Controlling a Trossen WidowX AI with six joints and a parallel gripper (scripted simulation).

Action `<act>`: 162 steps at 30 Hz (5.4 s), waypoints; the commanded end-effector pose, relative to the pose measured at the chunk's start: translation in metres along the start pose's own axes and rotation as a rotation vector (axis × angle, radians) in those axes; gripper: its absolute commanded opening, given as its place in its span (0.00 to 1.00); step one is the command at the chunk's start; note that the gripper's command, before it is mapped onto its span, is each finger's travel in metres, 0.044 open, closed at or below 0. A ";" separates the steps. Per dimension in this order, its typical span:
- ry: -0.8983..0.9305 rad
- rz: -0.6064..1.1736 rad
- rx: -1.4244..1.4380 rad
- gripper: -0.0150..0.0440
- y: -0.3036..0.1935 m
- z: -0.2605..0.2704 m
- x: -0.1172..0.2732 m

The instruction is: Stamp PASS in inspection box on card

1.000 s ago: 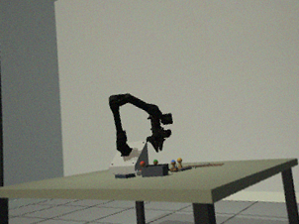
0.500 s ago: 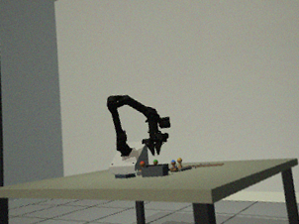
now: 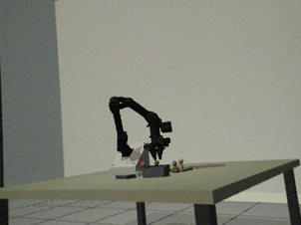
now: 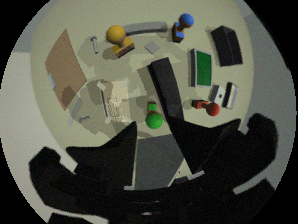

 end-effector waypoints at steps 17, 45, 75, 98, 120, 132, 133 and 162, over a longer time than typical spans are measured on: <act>-0.013 0.004 0.010 0.64 -0.004 -0.004 -0.033; -0.017 0.004 0.009 0.64 -0.006 -0.006 -0.046; -0.017 0.004 0.009 0.64 -0.006 -0.006 -0.046; -0.017 0.004 0.009 0.64 -0.006 -0.006 -0.046; -0.017 0.004 0.009 0.64 -0.006 -0.006 -0.046; -0.017 0.004 0.009 0.64 -0.006 -0.006 -0.046; -0.017 0.004 0.009 0.64 -0.006 -0.006 -0.046; -0.007 -0.010 0.009 0.47 -0.003 -0.003 -0.042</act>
Point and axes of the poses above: the point midway between the two fingers, 35 mm back from their tips, its own x axis back along the fingers, its own z axis across the jaws, y = z × x, the point moved 5 cm from there along x, back along the fingers, and after that the axes turned 13 degrees about -x, right-handed, at the moved point
